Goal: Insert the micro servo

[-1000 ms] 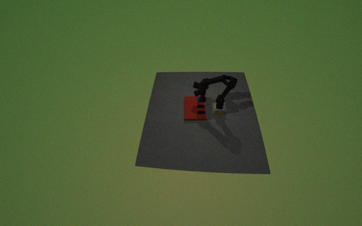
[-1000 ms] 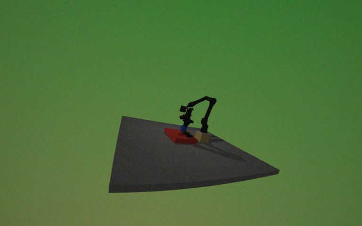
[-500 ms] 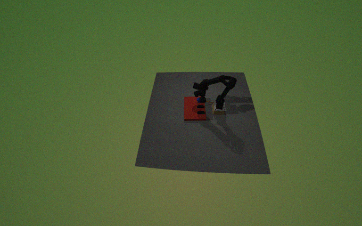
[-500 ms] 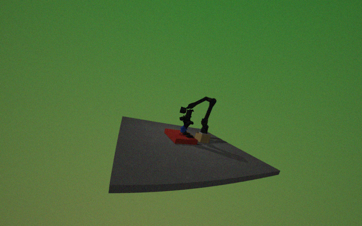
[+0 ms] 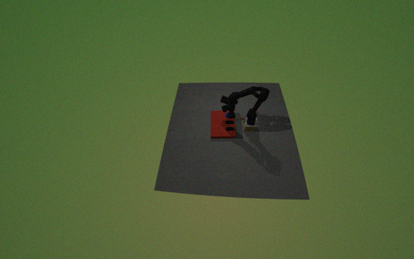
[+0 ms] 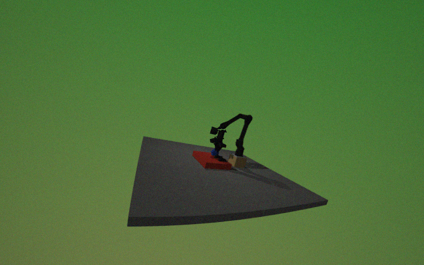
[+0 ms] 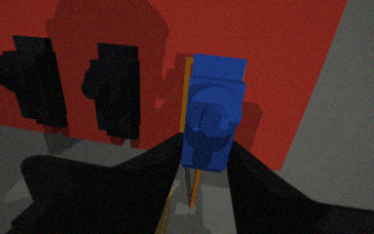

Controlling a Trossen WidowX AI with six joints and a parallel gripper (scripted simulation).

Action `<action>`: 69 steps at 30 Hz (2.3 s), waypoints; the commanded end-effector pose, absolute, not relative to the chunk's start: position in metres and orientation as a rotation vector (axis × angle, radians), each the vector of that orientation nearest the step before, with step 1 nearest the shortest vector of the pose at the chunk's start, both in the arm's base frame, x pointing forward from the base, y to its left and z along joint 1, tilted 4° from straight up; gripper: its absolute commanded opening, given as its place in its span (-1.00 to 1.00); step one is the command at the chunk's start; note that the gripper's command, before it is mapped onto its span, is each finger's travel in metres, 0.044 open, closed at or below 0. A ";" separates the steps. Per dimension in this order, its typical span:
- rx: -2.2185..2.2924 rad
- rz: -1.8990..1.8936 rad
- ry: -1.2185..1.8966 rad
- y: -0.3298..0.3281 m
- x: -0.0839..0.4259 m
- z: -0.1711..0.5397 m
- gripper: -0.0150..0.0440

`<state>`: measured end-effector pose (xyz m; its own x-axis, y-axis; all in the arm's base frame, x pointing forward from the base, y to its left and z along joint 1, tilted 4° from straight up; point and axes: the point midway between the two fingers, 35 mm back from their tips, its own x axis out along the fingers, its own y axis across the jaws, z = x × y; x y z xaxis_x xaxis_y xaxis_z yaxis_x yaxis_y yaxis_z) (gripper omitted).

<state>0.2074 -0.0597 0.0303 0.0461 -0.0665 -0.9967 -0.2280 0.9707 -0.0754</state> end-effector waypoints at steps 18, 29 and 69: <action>-0.237 0.129 1.521 -0.061 0.209 0.010 -0.49; -0.237 0.129 1.521 -0.061 0.208 0.004 -0.14; -0.238 0.136 1.502 -0.028 0.298 0.154 1.00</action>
<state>0.3000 -0.0281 0.1403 0.0507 -0.0563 -0.9971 -0.2360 0.9695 -0.0667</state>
